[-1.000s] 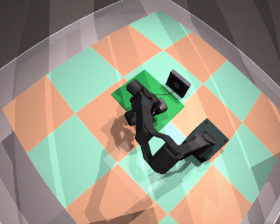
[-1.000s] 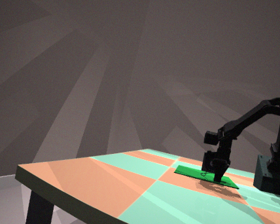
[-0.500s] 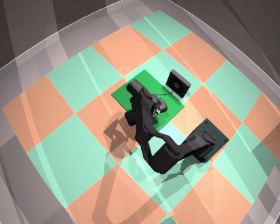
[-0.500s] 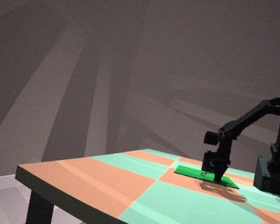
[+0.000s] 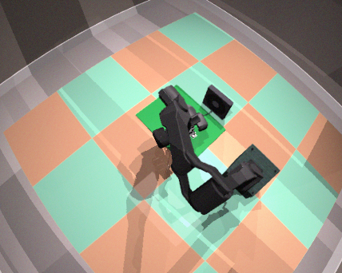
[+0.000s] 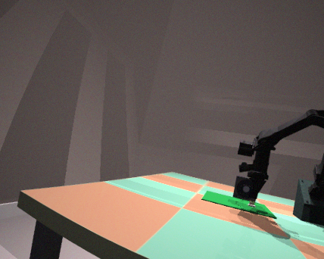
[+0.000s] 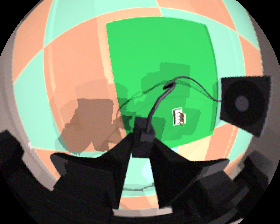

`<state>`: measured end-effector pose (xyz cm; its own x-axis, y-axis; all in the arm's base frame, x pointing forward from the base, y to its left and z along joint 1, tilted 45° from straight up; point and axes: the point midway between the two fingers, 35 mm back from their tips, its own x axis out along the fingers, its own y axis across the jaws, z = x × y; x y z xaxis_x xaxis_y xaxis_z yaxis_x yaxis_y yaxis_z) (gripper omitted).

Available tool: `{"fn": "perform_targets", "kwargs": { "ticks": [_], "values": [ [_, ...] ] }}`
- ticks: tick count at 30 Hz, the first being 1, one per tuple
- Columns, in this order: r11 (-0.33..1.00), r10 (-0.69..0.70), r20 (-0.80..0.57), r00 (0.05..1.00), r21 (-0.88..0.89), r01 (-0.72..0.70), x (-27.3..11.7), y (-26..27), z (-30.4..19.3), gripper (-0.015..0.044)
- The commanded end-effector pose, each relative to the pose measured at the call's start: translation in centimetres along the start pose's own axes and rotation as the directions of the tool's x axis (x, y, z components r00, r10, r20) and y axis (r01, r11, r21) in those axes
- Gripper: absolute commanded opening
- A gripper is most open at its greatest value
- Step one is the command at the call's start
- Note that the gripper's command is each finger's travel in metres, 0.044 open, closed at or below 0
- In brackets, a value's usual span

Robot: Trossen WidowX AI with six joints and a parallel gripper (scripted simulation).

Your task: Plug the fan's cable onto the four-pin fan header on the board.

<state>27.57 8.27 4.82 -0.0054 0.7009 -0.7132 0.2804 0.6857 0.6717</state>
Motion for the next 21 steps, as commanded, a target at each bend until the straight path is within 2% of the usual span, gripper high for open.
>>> {"fn": "perform_targets", "kwargs": {
  "ticks": [1, 10, 21],
  "values": [
    [0.999, -0.007, -0.006, 1.000, -0.044, 0.007, -0.1, -1.2, 0.3, 0.0000],
    [0.948, -0.008, -0.006, 1.000, -0.319, 0.006, 0.0, -8.0, 1.6, 0.0000],
    [0.944, -0.008, -0.007, 1.000, -0.331, 0.006, -0.1, -8.4, 1.2, 0.0000]
  ]
}}
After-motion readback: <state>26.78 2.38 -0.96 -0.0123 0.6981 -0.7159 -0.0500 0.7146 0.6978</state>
